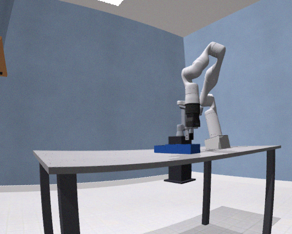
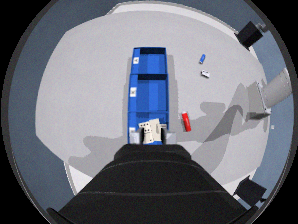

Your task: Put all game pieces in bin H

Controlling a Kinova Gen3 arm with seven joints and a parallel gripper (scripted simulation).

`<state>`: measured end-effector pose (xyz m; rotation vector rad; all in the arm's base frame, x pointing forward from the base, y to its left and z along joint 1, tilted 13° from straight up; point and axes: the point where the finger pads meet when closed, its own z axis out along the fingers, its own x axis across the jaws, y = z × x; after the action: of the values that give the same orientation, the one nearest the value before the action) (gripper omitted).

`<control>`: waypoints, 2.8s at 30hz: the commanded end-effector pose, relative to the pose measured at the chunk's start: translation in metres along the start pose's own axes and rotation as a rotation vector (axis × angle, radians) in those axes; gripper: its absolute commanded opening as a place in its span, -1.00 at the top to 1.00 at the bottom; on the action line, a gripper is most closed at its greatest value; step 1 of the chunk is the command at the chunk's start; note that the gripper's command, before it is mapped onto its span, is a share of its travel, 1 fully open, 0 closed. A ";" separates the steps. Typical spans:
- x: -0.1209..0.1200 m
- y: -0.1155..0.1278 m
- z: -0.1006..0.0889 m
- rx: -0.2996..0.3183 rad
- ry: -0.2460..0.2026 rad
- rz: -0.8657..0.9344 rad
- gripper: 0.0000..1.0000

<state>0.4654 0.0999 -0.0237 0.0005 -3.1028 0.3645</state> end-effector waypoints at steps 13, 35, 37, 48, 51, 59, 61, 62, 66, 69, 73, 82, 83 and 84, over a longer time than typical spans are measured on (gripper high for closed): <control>-0.001 0.001 -0.002 -0.002 -0.004 0.001 -0.31; -0.002 0.002 -0.021 0.000 -0.004 0.003 -1.00; -0.002 0.002 -0.025 0.000 -0.004 0.003 -1.00; -0.002 0.001 -0.065 0.001 -0.004 0.003 -1.00; -0.001 0.001 -0.077 0.001 -0.004 0.004 -1.00; -0.001 0.001 -0.101 0.001 -0.004 0.004 -1.00; -0.001 0.001 -0.109 0.001 -0.004 0.004 -1.00; -0.001 0.001 -0.113 0.001 -0.004 0.004 -1.00; -0.001 0.001 -0.129 0.002 -0.004 0.004 -1.00; -0.001 0.001 -0.138 0.002 -0.004 0.005 -1.00; -0.002 0.004 -0.138 -0.006 -0.007 0.002 -1.00; -0.001 0.002 -0.135 -0.002 -0.004 0.001 -1.00; -0.001 0.002 -0.135 -0.002 -0.004 0.001 -1.00; -0.001 0.002 -0.135 -0.002 -0.004 0.001 -1.00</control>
<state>0.4684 0.1311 0.1058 -0.0001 -3.1033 0.3660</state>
